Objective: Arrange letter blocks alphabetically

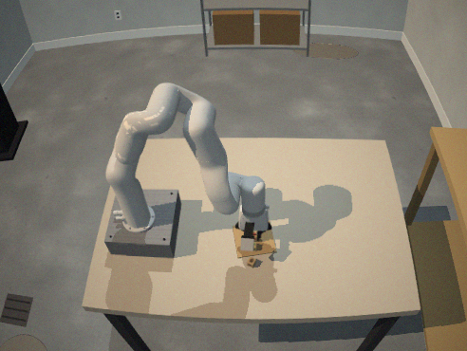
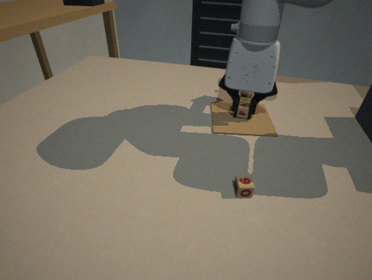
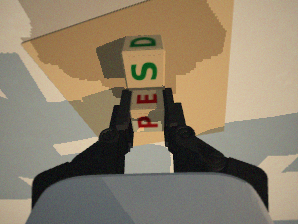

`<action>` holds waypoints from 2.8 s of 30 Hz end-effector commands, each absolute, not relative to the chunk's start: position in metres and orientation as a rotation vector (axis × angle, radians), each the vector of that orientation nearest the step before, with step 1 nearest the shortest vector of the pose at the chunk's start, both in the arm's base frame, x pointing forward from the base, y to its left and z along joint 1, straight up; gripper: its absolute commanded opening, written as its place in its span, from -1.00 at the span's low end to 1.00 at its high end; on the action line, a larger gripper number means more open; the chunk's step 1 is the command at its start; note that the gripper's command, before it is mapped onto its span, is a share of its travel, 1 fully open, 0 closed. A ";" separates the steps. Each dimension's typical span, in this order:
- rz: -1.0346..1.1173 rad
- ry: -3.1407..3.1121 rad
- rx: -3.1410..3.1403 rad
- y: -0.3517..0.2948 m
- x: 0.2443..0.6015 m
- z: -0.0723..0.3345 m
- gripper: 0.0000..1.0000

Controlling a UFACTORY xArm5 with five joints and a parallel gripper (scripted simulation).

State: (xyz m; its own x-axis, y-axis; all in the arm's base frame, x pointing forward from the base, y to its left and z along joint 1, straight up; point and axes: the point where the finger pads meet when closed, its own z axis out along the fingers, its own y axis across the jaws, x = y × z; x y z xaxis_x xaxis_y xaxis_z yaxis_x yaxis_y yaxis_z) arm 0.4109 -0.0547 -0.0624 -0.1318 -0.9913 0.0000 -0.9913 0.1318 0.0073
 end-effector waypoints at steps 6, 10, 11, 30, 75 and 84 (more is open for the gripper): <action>-0.005 -2.361 2.068 -0.055 0.412 -0.064 -0.57; -0.005 -2.361 2.068 -0.055 0.412 -0.065 -0.57; -0.005 -2.361 2.068 -0.055 0.412 -0.065 -0.57; -0.005 -2.361 2.068 -0.055 0.412 -0.066 -0.57; -0.005 -2.361 2.068 -0.055 0.412 -0.066 -0.16; -0.005 -2.361 2.068 -0.055 0.412 -0.052 -0.16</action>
